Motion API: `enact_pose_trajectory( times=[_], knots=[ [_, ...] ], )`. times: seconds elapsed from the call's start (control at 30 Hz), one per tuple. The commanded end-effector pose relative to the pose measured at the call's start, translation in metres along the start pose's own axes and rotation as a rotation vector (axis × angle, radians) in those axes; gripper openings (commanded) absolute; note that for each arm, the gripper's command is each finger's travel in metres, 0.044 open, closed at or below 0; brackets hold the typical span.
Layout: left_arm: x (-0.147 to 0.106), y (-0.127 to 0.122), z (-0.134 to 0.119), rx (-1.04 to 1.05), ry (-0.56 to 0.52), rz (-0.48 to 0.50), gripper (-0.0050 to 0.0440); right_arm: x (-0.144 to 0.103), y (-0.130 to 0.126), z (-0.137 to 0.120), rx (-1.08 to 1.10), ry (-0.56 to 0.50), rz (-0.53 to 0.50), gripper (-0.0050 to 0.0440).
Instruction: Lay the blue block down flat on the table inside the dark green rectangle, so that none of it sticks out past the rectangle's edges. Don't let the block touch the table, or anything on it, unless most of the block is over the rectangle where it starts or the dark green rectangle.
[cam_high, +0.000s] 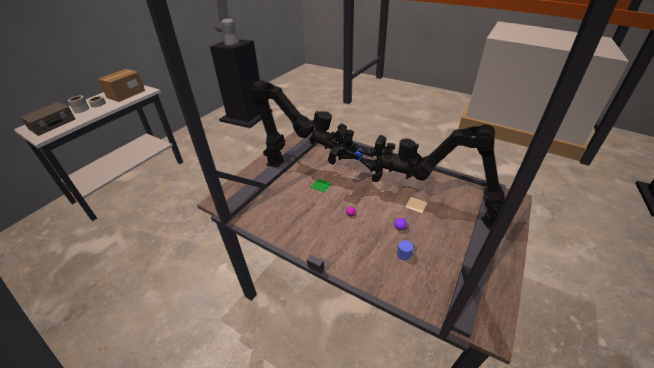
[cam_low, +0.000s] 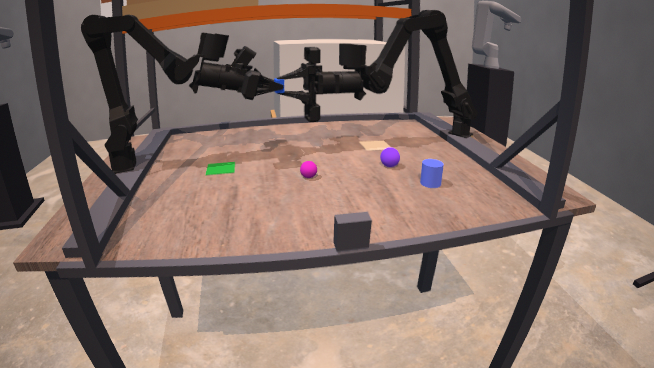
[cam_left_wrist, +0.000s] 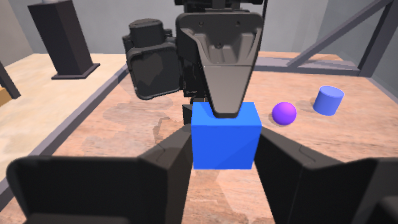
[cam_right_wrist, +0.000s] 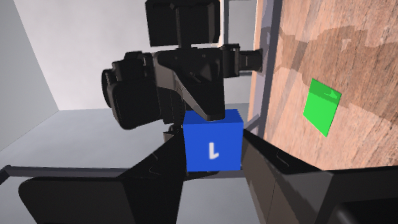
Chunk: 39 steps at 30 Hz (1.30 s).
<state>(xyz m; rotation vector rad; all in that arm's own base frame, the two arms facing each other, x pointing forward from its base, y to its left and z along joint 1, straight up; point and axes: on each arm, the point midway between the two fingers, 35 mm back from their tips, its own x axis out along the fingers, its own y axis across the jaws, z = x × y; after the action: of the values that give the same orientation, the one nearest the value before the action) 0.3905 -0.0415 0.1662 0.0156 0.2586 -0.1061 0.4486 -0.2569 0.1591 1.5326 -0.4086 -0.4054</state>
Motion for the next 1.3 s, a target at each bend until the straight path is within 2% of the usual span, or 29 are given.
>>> enact_pose_trajectory(
  times=[0.0,0.1,0.13,0.4,0.5,0.63,0.77,0.97,1.13,1.27],
  knots=[
    [-0.001,0.000,0.009,-0.002,-0.024,-0.001,0.0000,0.001,0.013,0.000,-0.001,0.001,0.029,0.0120],
    [-0.001,0.000,0.009,-0.002,-0.024,-0.001,-0.0002,0.001,0.013,0.000,-0.001,0.001,0.029,0.0192],
    [-0.001,0.000,0.009,-0.002,-0.024,-0.001,-0.0002,0.001,0.013,0.000,-0.001,0.001,0.029,0.0200],
    [-0.001,0.000,0.009,-0.002,-0.024,-0.001,-0.0005,0.000,0.012,0.000,-0.001,0.001,0.028,0.0200],
    [-0.001,0.000,0.009,-0.002,-0.024,-0.001,-0.0020,-0.009,0.016,0.000,-0.001,0.004,0.034,0.0200],
    [-0.001,0.000,0.009,-0.002,-0.024,-0.001,-0.0050,-0.035,0.014,0.000,-0.001,0.004,0.033,0.0200],
    [-0.001,0.000,0.009,-0.002,-0.024,-0.001,-0.0050,-0.063,0.012,0.000,-0.001,0.004,0.031,0.0200],
    [-0.001,0.000,0.009,-0.002,-0.024,-0.001,-0.0050,-0.060,0.018,0.001,-0.035,0.003,0.026,0.0200],
    [-0.001,0.001,0.016,0.022,-0.025,-0.012,-0.0050,-0.052,0.041,0.003,-0.197,0.002,-0.015,0.0200],
    [-0.002,0.002,0.016,0.077,0.015,-0.041,-0.0050,-0.051,0.096,0.005,-0.393,-0.012,0.058,0.0200]
  ],
)
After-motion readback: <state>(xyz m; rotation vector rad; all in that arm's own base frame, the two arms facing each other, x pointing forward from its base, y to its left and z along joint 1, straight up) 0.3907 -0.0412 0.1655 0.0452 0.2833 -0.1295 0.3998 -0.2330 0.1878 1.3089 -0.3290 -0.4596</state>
